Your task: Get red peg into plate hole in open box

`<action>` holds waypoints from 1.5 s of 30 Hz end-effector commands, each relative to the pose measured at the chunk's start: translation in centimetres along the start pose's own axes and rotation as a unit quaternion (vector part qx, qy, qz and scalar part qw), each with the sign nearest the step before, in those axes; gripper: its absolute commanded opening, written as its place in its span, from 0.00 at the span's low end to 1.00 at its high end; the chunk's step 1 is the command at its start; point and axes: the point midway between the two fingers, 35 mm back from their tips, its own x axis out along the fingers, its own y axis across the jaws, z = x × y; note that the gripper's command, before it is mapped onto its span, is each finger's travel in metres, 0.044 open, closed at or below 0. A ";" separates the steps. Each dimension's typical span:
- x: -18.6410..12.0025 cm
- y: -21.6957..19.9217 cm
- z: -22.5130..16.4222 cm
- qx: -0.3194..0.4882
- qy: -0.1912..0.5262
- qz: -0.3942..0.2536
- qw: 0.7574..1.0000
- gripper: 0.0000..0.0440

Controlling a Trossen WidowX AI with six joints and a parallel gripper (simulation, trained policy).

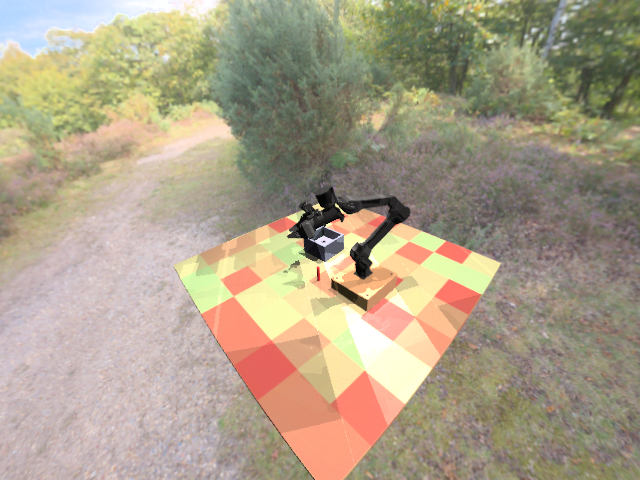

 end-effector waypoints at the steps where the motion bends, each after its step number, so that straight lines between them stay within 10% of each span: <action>1: 0.6 -1.7 -0.8 0.044 0.027 -0.036 0.998 0.99; 21: 1.1 -10.2 -7.1 0.288 0.152 -0.242 0.914 1.00; 45: -0.7 -15.0 -17.3 0.502 0.257 -0.472 0.677 1.00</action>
